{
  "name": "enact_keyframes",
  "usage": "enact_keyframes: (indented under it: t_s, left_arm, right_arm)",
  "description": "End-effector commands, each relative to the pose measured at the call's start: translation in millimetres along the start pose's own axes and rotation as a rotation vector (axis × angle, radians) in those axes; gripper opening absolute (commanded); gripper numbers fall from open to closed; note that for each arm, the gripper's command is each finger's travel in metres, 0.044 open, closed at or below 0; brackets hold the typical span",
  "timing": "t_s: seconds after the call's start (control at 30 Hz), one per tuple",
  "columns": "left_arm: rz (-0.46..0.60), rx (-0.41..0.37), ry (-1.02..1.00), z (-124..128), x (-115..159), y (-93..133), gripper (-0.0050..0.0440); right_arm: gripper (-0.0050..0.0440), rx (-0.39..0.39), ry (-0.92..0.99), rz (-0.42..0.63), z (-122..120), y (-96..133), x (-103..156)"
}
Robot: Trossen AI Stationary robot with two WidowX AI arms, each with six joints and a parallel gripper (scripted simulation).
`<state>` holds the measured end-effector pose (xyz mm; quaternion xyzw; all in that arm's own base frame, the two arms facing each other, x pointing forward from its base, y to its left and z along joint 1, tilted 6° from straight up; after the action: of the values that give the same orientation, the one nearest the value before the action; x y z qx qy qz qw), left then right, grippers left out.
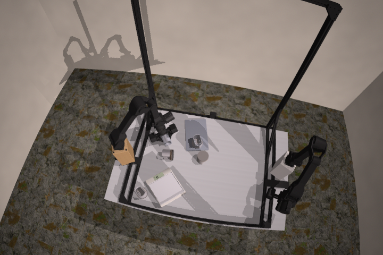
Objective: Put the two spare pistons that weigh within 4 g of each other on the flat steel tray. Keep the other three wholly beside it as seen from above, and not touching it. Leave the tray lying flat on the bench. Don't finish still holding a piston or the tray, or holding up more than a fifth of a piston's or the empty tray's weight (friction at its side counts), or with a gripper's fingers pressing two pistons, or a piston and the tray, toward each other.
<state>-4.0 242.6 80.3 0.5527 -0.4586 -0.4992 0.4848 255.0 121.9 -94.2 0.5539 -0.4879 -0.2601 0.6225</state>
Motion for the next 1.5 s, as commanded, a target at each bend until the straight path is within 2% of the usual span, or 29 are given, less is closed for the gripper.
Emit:
enact_keyframes:
  t_s: [0.0, 0.53, 1.47]
  left_arm:
    - [0.000, 0.001, -0.001, 0, 0, 0, 0.0440]
    - [0.000, 0.001, -0.001, 0, 0, 0, 0.0440]
    - [0.000, 0.001, -0.001, 0, 0, 0, 0.0440]
  right_arm:
    - [0.0158, -0.007, 0.004, 0.000, 2, -3, 0]
    - [0.0158, -0.007, 0.004, 0.000, 2, -3, 0]
    - [0.0158, -0.007, 0.004, 0.000, -3, 39, 9]
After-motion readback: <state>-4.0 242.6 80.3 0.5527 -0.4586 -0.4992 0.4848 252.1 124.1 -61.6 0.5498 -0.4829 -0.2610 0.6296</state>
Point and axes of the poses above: on each arm, the point midway between the two fingers, 35 mm back from their tips, its own y axis back along the fingers, its own z axis across the jaws, x = y × z, the point moved 7 cm from there along y, back along the fingers, and after that the axes turned 4 degrees about y, right-handed, at the moved point
